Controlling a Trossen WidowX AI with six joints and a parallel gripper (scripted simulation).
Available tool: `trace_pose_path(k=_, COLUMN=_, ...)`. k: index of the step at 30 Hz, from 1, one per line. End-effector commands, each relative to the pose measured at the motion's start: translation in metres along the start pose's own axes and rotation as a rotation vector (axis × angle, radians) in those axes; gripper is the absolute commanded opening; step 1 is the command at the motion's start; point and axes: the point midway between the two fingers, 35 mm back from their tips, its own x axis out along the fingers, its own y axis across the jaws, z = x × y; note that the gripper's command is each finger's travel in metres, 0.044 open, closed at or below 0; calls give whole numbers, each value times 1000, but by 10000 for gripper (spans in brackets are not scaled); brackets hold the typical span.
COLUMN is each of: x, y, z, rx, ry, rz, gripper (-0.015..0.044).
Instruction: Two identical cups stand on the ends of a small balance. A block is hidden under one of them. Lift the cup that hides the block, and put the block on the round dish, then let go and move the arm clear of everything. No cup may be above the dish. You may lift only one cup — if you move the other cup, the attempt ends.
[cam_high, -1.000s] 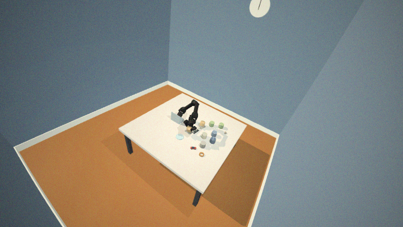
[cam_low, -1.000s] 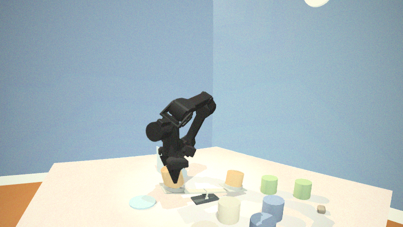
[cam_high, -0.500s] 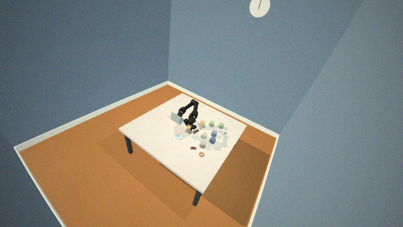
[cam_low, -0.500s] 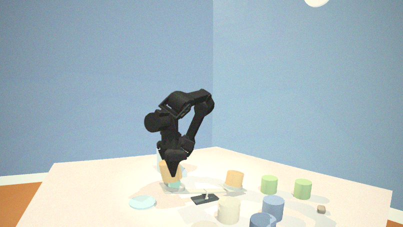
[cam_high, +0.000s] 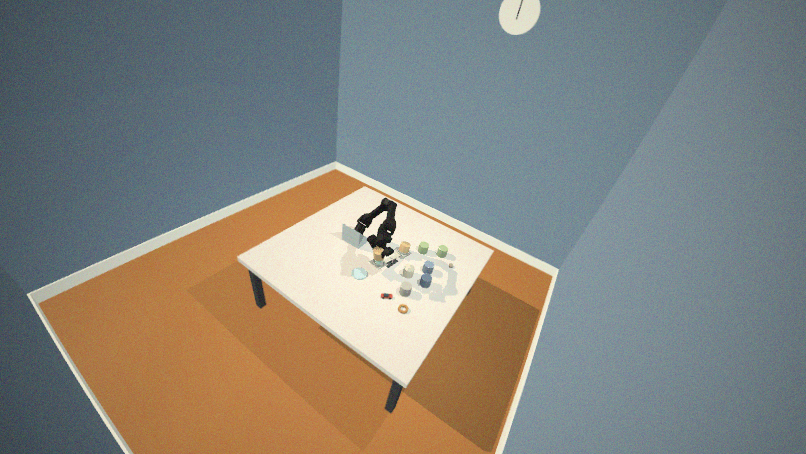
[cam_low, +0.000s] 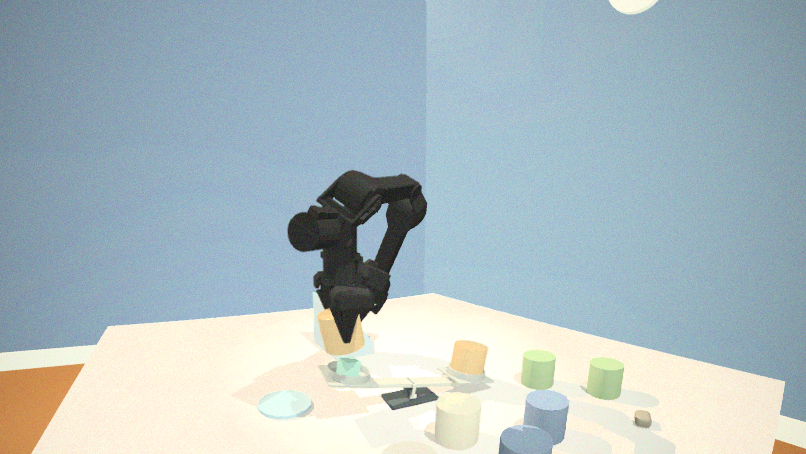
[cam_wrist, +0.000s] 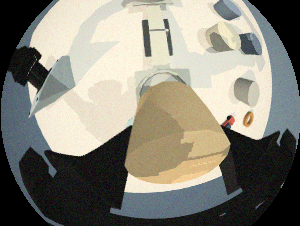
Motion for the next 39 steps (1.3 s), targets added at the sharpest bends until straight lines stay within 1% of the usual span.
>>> trace_pose_path(k=1, x=-9, y=0, z=-2, rx=-6, ry=9, rz=-9, gripper=0)
trace_pose_path(k=17, x=-28, y=4, z=0, rx=-6, ry=8, rz=-8, gripper=0)
trace_pose_path(k=18, x=-22, y=4, z=2, rx=0, ry=-1, rz=0, gripper=0)
trace_pose_path(k=39, x=-22, y=4, z=2, rx=0, ry=-1, rz=0, gripper=0)
